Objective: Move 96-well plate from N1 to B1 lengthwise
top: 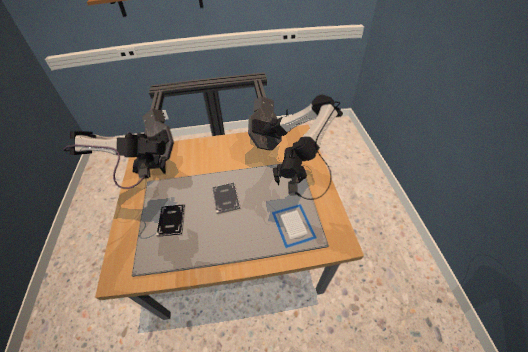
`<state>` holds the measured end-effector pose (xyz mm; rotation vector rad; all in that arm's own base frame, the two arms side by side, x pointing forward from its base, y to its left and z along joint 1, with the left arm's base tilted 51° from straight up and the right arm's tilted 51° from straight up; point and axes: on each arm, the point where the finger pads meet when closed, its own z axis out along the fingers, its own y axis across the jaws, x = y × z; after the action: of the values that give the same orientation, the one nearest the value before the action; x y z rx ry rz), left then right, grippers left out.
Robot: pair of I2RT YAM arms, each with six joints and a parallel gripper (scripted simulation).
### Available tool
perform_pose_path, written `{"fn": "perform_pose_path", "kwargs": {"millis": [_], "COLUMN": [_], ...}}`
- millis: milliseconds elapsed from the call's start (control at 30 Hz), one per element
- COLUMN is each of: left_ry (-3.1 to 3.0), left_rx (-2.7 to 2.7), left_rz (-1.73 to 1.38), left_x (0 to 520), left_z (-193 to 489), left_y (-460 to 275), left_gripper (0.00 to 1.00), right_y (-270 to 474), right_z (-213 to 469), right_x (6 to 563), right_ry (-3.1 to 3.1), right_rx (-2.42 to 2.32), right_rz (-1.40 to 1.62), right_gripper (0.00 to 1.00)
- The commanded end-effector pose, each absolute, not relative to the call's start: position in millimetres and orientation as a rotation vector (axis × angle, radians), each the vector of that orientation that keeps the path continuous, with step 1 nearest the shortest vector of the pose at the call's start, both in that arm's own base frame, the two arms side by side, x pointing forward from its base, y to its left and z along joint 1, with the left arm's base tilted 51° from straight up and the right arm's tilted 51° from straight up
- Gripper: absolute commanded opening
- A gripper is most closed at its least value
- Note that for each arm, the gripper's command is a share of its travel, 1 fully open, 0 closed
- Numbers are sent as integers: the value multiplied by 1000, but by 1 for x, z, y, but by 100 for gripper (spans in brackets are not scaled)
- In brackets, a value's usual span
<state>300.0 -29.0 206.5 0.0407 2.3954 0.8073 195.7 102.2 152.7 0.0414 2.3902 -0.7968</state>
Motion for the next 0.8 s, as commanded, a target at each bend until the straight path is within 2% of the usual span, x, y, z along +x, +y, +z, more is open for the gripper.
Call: {"fn": "perform_pose_path", "kwargs": {"millis": [0, 767], "left_ry": [2391, 2400], "left_rx": [25, 9], "left_rz": [824, 822], "left_x": [276, 179], "left_z": [206, 190], "left_y": [-31, -44], "left_gripper": [100, 100], "right_y": [102, 102], "right_z": [153, 153], "right_x": [194, 194], "right_ry": [2391, 2391], "right_rx": [36, 36], "right_rz": [-799, -799], "right_gripper": [100, 100]}}
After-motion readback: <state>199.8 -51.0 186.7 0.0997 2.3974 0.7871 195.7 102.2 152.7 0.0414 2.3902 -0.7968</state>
